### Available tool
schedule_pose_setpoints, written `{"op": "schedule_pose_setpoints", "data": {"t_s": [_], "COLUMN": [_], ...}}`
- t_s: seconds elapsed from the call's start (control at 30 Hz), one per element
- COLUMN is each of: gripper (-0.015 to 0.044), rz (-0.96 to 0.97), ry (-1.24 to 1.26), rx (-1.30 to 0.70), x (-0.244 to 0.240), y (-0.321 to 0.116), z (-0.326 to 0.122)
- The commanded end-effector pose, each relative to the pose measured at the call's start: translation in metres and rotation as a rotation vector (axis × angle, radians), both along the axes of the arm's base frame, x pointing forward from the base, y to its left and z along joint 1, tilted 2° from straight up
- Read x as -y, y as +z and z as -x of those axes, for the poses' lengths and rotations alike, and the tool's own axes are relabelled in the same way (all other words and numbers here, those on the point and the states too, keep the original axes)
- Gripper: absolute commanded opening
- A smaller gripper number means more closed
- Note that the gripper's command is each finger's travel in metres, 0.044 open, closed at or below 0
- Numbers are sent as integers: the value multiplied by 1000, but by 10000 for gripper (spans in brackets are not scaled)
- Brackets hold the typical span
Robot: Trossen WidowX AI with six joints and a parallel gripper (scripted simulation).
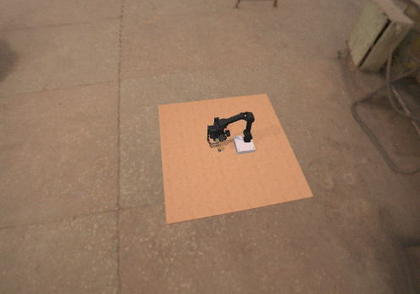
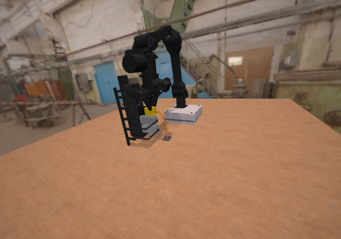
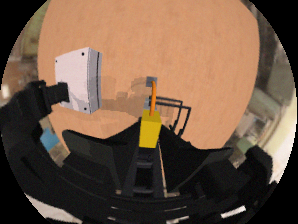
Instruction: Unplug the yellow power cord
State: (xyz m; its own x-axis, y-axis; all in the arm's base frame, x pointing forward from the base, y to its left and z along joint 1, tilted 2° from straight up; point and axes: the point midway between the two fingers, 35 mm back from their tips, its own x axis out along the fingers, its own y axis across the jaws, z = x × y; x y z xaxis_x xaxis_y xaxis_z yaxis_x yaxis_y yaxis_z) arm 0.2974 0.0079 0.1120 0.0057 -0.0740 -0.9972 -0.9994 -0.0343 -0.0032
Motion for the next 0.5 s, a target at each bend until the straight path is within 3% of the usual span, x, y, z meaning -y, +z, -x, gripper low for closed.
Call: {"op": "schedule_pose_setpoints", "data": {"t_s": [0.0,0.27,0.47], "gripper": [0,0,157], "rz": [-92,-94,-93], "ry": [55,56,57], "rx": [-8,-9,-10], "x": [-43,-56,-48], "y": [0,0,0], "z": [4,7,7]}}
